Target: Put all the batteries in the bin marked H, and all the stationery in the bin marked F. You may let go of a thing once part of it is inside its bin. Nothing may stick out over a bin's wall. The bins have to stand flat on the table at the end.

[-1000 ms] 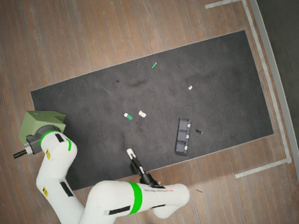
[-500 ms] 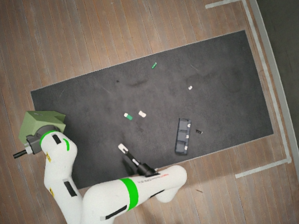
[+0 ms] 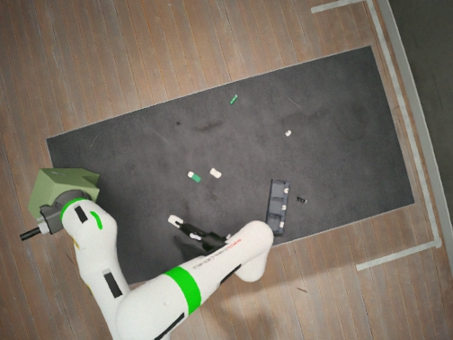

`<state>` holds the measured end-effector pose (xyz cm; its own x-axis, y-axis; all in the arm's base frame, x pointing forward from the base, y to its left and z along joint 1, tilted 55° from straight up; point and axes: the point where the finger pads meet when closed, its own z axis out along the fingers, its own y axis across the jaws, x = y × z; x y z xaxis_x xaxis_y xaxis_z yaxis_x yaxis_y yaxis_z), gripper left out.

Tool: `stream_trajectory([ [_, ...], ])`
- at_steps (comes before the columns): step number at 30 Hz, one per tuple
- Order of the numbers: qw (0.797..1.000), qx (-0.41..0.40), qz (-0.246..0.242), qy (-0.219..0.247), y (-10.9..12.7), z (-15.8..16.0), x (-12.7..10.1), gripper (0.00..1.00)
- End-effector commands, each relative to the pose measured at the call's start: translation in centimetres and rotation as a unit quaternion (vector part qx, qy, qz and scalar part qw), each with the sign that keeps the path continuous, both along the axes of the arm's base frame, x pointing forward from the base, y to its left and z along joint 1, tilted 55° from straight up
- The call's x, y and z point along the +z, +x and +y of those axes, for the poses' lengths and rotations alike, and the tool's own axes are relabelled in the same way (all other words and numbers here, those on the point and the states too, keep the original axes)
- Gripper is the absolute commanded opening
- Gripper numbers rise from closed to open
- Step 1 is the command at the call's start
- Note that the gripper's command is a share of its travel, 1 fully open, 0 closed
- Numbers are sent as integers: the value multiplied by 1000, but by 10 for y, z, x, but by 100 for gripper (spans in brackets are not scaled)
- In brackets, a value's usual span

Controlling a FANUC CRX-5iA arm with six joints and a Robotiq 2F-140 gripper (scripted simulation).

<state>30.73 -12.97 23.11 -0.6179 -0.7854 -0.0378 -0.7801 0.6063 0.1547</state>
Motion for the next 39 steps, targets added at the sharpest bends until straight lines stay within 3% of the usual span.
stream_trajectory([
  [1, 997, 68, 8, -39, -4, 3, -11, 15],
  [15, 969, 220, 22, -113, 0, 4, -21, 15],
  [30, 881, 422, 29, -210, 25, 14, -25, 15],
  [32, 881, 422, 29, -210, 25, 14, -25, 15],
  [33, 860, 456, 29, -227, 32, 19, -24, 15],
  [39, 815, 519, 29, -257, 43, 28, -23, 15],
])
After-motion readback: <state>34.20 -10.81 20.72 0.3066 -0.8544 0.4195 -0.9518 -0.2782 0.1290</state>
